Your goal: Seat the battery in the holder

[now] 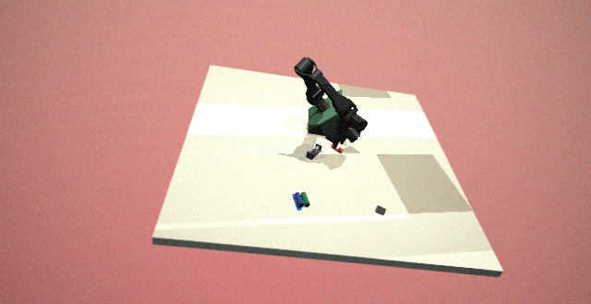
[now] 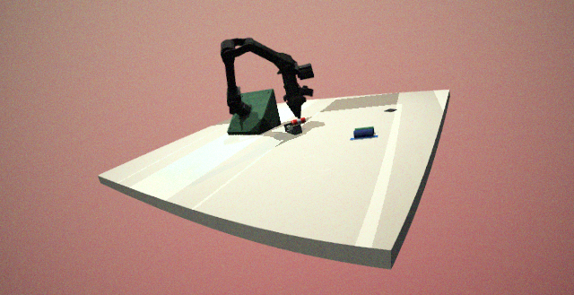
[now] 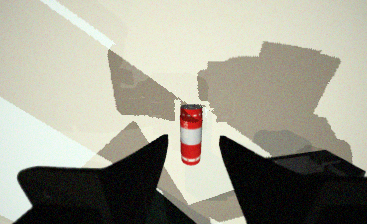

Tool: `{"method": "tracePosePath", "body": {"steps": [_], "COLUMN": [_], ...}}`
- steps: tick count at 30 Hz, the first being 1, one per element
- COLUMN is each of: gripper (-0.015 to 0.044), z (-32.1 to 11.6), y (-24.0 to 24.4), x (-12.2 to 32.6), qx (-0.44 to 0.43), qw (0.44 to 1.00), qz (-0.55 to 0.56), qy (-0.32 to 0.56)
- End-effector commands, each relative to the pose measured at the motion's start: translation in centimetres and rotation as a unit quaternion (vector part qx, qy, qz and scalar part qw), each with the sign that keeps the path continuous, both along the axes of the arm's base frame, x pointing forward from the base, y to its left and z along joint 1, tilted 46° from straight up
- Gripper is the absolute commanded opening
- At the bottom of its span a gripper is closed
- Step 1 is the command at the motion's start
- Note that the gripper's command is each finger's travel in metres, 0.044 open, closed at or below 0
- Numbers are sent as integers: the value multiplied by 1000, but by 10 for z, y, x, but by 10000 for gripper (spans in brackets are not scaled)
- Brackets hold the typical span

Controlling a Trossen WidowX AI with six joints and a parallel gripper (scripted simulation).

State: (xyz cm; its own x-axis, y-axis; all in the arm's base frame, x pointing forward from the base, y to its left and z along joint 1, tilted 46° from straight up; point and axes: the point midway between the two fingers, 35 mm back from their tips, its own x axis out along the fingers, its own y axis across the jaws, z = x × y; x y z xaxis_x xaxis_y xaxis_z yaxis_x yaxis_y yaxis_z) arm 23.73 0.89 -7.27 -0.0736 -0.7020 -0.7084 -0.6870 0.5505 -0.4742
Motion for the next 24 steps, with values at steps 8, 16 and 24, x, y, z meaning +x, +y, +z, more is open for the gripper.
{"method": "tracePosePath", "body": {"steps": [8,16,24], "gripper": [236,131,74], "z": [-14,-16,-16], "y": [-15,-18,-18], "x": [-5,-6,-6], "qx": [-5,-6,-6], "qw": [1000,1000,1000], "qz": [4,4,4], "qy": [6,7,7]}}
